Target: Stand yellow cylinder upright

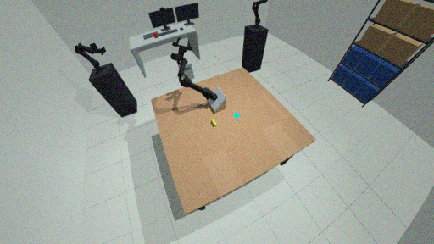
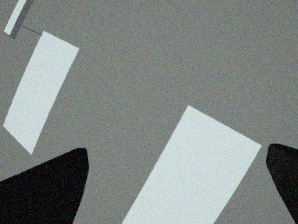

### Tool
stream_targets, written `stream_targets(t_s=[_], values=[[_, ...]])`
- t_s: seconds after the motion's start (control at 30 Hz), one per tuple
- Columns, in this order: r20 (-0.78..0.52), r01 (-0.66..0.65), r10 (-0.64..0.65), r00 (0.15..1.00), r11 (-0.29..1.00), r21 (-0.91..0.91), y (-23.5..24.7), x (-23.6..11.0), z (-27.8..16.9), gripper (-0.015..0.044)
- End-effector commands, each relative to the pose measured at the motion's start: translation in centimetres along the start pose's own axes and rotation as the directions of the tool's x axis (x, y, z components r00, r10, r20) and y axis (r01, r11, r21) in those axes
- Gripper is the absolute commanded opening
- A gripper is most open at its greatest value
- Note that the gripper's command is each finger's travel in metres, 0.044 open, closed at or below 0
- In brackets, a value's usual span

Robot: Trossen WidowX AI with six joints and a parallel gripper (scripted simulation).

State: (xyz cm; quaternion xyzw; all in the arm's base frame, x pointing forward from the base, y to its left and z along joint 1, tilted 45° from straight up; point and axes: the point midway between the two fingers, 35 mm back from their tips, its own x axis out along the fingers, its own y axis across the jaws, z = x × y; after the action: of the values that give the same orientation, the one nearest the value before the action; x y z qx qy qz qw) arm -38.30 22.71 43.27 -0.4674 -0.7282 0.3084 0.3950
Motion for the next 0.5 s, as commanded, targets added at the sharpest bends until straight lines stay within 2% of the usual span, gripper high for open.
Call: stream_targets(t_s=[0.0, 0.1, 0.47], values=[[-0.001, -0.001, 0.001, 1.0, 1.0, -0.003, 0.1, 0.1, -0.1, 0.0374], [-0.011, -0.013, 0.013, 1.0, 0.999, -0.039, 1.5, 1.4, -0.8, 0.0309], [-0.081, -0.16, 0.159, 0.984, 0.987, -0.009, 8.5, 6.3, -3.8, 0.0309]])
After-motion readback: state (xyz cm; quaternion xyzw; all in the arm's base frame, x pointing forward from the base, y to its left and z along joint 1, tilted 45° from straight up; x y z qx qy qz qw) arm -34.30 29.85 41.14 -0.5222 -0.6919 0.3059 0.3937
